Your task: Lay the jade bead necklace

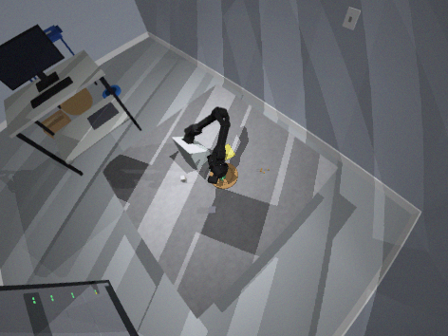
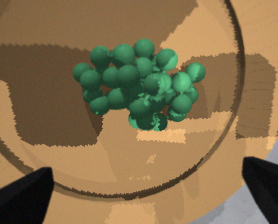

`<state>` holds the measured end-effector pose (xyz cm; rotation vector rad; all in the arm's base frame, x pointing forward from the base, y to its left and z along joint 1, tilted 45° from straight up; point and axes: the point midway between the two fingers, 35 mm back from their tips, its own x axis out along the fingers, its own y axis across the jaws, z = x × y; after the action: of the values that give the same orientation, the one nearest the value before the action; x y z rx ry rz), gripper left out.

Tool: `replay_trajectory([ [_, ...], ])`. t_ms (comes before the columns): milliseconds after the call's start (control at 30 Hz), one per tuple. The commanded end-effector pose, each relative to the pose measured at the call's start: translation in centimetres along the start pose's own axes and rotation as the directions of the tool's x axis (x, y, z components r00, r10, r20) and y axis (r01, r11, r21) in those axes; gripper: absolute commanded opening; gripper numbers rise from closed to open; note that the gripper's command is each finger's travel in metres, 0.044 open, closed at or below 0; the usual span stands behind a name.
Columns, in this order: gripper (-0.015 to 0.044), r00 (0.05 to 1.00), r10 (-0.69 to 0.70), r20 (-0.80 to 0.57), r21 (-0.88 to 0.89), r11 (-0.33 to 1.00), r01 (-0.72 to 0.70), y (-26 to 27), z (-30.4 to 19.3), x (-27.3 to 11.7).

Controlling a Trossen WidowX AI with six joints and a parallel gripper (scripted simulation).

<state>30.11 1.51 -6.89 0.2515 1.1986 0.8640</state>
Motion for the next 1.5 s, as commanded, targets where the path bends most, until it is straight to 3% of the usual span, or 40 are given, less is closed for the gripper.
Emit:
replay_trajectory([
  [0, 0.0440, 1.000, -0.002, -0.001, -0.006, 1.000, 0.002, 0.0, 0.0, 0.0],
  [333, 0.0440, 1.000, -0.002, -0.001, -0.006, 1.000, 0.002, 0.0, 0.0, 0.0],
  [367, 0.0414, 1.000, -0.002, -0.002, 0.010, 1.000, 0.002, 0.0, 0.0, -0.1],
  [467, 0.0380, 1.000, -0.002, -0.002, 0.228, 0.974, 0.002, 0.2, 0.4, -0.3],
  [600, 0.0380, 1.000, -0.001, -0.002, 0.574, 0.819, 0.002, 0.5, 1.1, -0.6],
  [767, 0.0380, 1.000, -0.001, -0.001, 0.886, 0.465, 0.002, 1.0, 2.0, -1.1],
  [867, 0.0380, 1.000, -0.001, -0.001, 0.978, 0.208, 0.001, 1.3, 2.5, -1.4],
  [1100, 0.0380, 1.000, -0.002, -0.001, 0.995, -0.100, 0.001, 1.6, 3.0, -1.8],
  [1467, 0.0380, 1.000, -0.002, -0.001, 0.991, -0.134, 0.000, 1.6, 3.1, -1.8],
])
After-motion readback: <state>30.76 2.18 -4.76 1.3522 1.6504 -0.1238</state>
